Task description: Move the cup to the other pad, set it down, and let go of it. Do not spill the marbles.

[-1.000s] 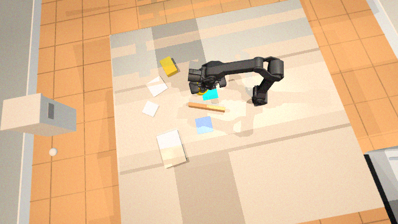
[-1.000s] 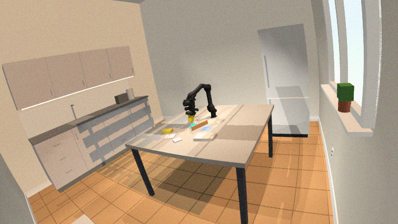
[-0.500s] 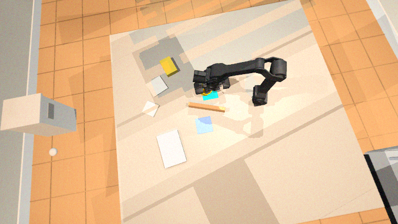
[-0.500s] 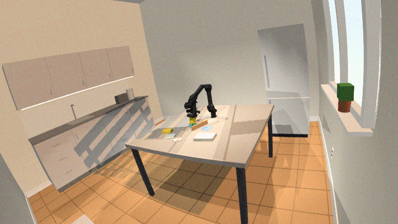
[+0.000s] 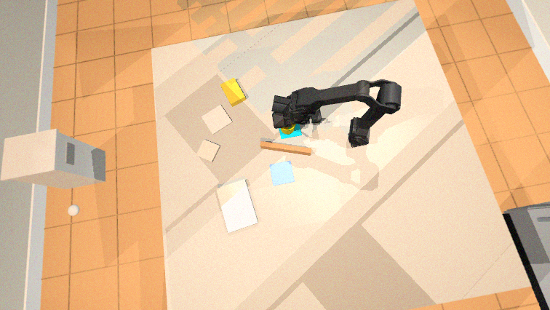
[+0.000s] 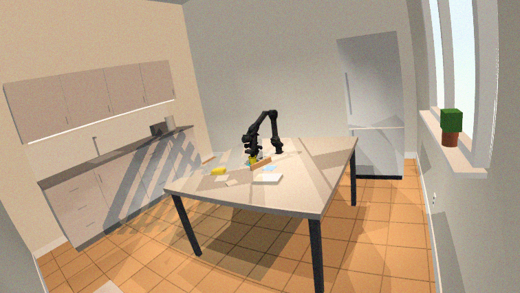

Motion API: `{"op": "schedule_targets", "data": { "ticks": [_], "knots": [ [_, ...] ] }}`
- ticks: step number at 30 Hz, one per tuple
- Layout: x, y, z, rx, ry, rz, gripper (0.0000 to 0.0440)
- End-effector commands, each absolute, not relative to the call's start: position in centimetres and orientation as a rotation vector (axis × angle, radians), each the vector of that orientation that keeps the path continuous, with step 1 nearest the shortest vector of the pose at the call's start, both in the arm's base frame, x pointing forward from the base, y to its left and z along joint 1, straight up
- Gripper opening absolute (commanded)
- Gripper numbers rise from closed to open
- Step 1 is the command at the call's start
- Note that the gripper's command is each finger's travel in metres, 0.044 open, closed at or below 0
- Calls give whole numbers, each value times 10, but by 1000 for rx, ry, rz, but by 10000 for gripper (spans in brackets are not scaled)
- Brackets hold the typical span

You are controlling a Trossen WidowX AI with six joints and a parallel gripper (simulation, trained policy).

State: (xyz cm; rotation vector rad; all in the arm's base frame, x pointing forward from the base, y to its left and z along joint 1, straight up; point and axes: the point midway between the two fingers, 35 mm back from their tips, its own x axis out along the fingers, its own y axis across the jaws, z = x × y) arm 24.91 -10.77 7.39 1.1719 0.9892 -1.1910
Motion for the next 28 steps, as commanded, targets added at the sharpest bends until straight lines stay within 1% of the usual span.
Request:
{"op": "schedule_targets", "data": {
  "ticks": [1, 9, 18, 23, 25, 28],
  "knots": [
    [249, -108, 78, 1199, 963, -1172, 174],
    [244, -106, 89, 1236, 928, -1139, 197],
    [238, -106, 106, 1280, 876, -1117, 249],
    [235, -108, 120, 1303, 837, -1107, 270],
    [234, -109, 126, 1310, 817, -1102, 285],
    [233, -112, 138, 1320, 786, -1094, 321]
  ]
}}
